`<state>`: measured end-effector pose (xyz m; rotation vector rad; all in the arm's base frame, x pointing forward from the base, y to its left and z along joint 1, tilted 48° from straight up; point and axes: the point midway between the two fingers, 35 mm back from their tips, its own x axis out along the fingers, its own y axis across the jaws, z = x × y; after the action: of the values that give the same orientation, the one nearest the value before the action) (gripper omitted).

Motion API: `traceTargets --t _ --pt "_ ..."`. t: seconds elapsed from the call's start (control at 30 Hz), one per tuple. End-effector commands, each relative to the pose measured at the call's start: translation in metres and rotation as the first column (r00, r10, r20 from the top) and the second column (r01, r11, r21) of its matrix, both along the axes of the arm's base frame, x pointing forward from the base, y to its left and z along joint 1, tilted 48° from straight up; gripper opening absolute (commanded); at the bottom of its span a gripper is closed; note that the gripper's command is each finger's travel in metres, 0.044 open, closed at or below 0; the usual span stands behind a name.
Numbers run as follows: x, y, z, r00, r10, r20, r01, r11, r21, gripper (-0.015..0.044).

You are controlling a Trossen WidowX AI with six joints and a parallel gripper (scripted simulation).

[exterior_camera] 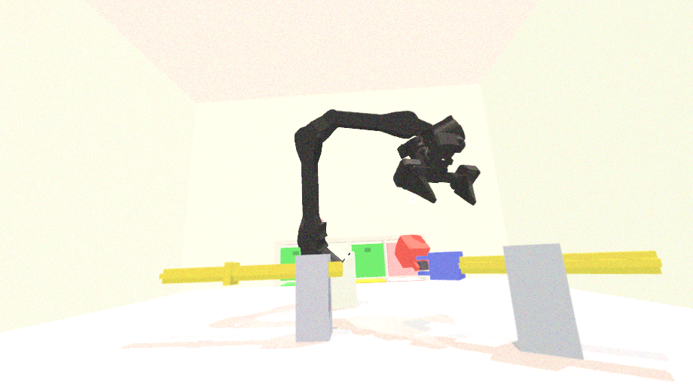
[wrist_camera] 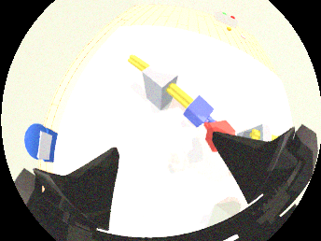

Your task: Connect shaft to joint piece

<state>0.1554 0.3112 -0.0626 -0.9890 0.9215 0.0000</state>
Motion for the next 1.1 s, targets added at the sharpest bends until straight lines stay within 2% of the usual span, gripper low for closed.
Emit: traceTargets --t 0.0,0.4,0.6,1.07 --pt "-0.002 -0.014 0.019 0.994 -0.109 -0.018 0.109 0.994 -0.009 0.044" --pt "-0.016 -0.069 0.086 0.891 -0.455 0.009 0.452 0.884 -0.117 0.044" --pt "-0.017 -0.075 0.093 0.873 -0.487 0.016 0.485 0.865 -0.132 0.044" --pt "-0.001 -0.101 0.069 0.748 -0.586 -0.311 0.466 0.798 -0.383 0.044"
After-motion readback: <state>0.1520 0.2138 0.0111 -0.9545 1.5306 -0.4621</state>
